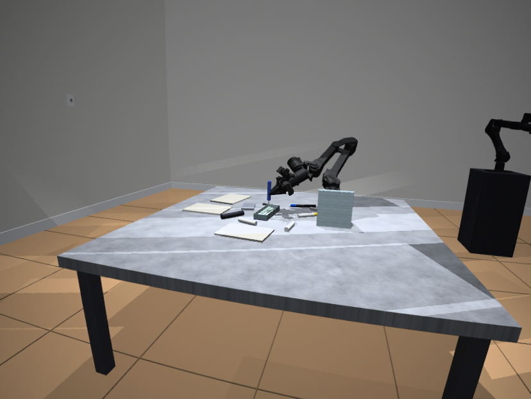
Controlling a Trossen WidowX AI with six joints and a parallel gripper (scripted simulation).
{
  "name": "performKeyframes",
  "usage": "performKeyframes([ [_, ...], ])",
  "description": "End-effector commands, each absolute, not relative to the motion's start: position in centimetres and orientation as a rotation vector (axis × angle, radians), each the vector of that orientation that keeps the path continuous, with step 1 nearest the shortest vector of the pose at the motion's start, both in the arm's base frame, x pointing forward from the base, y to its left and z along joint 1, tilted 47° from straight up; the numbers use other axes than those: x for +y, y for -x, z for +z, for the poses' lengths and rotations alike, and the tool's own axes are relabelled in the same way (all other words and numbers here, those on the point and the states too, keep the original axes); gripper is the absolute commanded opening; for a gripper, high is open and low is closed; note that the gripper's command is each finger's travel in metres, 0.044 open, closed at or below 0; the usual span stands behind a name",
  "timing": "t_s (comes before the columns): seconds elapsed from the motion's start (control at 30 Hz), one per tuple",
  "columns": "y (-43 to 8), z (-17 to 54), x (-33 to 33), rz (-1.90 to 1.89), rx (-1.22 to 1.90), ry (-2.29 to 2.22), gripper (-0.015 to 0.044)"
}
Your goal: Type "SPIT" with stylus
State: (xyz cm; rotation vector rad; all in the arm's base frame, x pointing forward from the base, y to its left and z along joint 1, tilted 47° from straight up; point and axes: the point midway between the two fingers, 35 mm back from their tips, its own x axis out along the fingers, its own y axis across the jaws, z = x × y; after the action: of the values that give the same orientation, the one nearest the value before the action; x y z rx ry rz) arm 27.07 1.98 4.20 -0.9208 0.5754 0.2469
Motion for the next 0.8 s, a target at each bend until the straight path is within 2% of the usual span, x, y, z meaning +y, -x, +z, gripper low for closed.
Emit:
performKeyframes([
  [0.0, -26.9, 3.5, 1.7, 0.247, 0.585, 0.92, 0.0],
  [0.53, -27.1, 2.5, 0.6, 0.247, 0.587, 0.92, 0.0],
  [0.63, -27.0, 2.3, 0.5, 0.247, 0.587, 0.92, 0.0079],
  [0.77, -27.0, 2.3, 0.5, 0.247, 0.587, 0.92, 0.0081],
])
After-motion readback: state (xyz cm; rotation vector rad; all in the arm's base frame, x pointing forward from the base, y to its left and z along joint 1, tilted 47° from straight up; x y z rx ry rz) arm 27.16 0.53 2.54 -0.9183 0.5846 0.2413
